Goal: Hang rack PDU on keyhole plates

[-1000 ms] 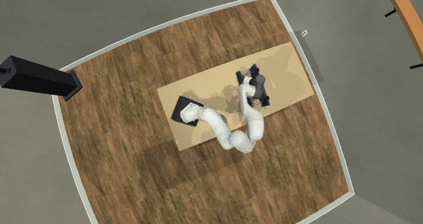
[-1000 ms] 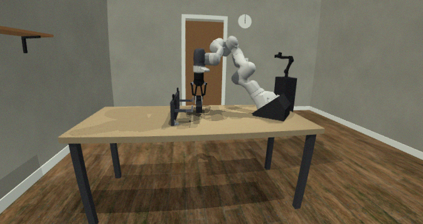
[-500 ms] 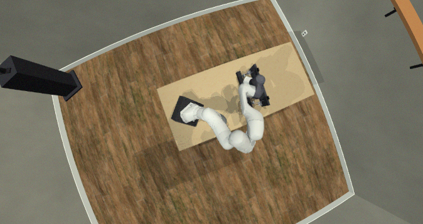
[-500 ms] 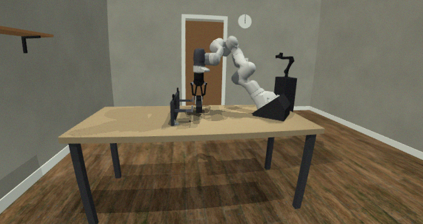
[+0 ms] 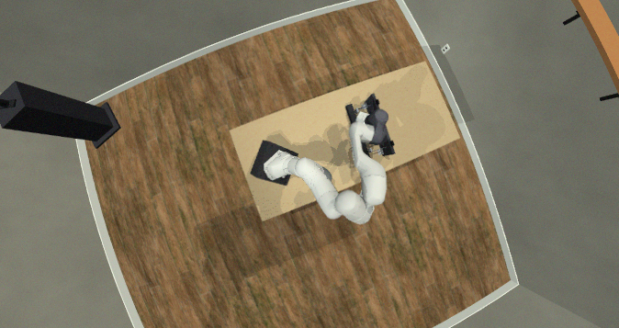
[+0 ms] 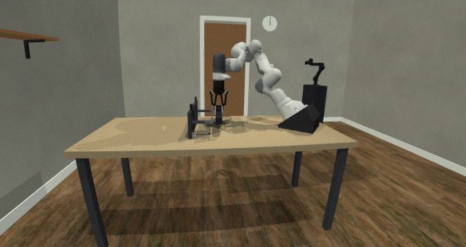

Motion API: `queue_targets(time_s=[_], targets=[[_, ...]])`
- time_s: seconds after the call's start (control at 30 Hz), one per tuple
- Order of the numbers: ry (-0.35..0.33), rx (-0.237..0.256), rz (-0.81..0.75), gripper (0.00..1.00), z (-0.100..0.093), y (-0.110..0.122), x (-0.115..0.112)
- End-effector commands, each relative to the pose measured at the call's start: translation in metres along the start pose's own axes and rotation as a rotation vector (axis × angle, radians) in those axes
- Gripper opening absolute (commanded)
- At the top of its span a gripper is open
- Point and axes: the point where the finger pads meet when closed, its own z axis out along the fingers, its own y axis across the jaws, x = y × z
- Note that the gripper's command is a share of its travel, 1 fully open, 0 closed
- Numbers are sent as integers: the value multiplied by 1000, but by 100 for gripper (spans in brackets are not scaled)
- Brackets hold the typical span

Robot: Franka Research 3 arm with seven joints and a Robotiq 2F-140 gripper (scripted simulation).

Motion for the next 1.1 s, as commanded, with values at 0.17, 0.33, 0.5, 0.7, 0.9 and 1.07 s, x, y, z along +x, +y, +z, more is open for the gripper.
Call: queue_targets(time_s=[0.17, 0.33, 0.5, 0.7, 0.9, 1.07], targets=[[4, -6, -2, 0, -1, 8, 1], [4, -6, -2, 0, -1, 13, 0], [4, -6, -2, 0, -1, 15, 0], [4, -6, -2, 0, -1, 20, 0], [4, -6, -2, 0, -1, 22, 0], [4, -6, -2, 0, -1, 23, 0]])
